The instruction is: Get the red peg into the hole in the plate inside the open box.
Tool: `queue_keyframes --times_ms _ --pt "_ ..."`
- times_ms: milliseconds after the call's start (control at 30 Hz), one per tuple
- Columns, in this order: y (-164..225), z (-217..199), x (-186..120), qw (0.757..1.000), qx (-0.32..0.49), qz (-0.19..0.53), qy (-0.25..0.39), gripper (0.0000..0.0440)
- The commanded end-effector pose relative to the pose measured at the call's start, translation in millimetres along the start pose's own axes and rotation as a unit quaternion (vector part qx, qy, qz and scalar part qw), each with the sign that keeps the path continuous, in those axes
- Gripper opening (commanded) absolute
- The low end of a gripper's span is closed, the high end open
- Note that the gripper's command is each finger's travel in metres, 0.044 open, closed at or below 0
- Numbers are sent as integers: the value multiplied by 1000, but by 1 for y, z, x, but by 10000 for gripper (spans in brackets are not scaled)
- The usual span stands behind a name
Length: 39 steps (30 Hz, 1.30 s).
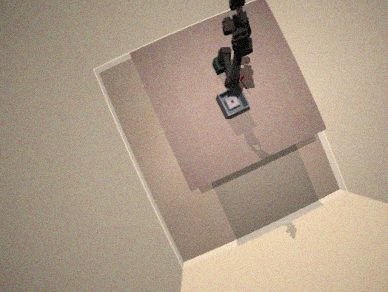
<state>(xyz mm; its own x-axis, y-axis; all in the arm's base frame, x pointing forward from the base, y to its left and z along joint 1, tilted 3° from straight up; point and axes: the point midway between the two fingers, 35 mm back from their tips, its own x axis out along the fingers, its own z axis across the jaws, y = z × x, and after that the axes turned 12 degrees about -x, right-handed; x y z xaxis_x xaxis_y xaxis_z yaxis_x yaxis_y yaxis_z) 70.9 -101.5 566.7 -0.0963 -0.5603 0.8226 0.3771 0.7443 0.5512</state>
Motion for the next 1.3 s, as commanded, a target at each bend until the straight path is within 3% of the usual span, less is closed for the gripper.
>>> queue_keyframes --times_ms 0,33,267,567,867,1267 --pt "1 4 1 1000 3 5 -9 421" --pt "0 10 2 1000 8 10 -22 440" --pt "-3 57 3 989 79 36 -117 440" --pt "-1 117 -10 955 161 100 -228 440" --pt "10 171 -39 900 225 196 -318 440" --pt "38 220 -99 804 270 365 -383 440"
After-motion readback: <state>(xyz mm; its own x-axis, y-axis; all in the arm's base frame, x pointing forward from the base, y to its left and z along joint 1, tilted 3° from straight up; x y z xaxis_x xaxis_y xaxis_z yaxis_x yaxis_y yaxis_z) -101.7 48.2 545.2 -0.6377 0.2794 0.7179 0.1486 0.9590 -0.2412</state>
